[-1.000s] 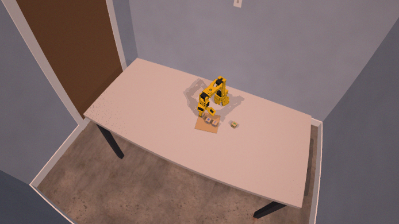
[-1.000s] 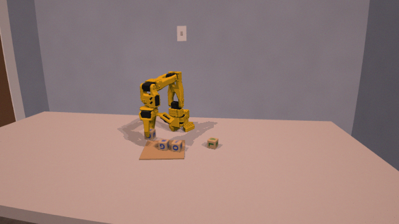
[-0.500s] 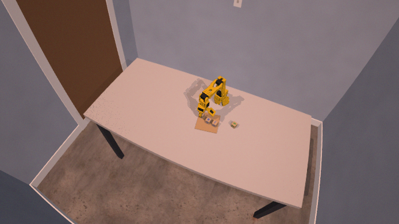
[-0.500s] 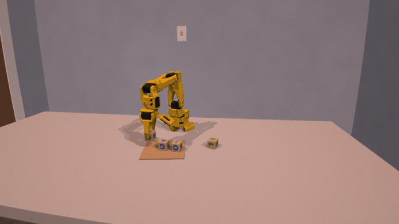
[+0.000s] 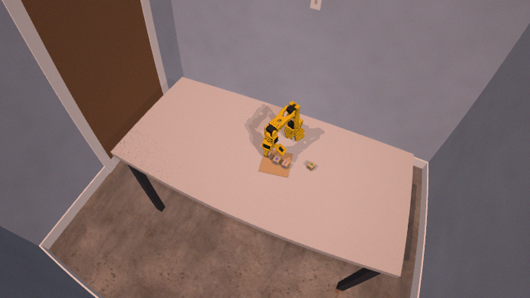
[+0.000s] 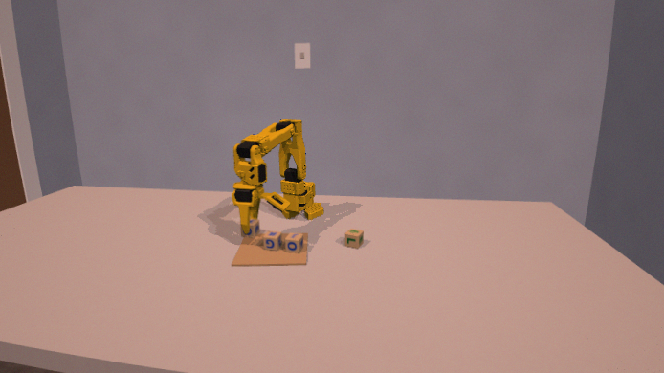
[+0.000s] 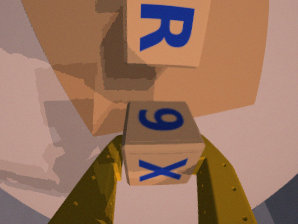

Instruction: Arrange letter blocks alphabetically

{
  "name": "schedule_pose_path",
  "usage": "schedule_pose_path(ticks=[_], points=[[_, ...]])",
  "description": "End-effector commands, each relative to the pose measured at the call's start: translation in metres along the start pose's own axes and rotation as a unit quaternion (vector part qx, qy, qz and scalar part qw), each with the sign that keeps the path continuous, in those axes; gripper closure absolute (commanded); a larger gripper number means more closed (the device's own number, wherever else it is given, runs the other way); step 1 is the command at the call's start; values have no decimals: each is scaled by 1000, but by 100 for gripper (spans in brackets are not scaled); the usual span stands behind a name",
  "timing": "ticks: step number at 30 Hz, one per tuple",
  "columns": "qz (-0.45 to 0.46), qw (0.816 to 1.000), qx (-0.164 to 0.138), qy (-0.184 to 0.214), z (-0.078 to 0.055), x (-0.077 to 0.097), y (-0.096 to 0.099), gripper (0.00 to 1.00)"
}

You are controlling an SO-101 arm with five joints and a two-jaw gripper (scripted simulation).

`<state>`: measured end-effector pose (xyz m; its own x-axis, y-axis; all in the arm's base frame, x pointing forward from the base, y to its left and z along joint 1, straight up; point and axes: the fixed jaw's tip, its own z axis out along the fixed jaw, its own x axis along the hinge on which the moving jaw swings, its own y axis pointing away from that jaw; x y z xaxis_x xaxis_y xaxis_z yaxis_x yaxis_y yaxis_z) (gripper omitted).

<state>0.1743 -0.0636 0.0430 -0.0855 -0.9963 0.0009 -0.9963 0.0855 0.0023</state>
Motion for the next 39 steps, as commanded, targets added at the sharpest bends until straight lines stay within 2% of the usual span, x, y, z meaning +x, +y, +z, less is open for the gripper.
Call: schedule_pose_path(ticks=[1, 39], points=[[1, 999, 34, 8, -9, 1, -8, 100], [2, 999, 34, 8, 5, 2, -9, 100]])
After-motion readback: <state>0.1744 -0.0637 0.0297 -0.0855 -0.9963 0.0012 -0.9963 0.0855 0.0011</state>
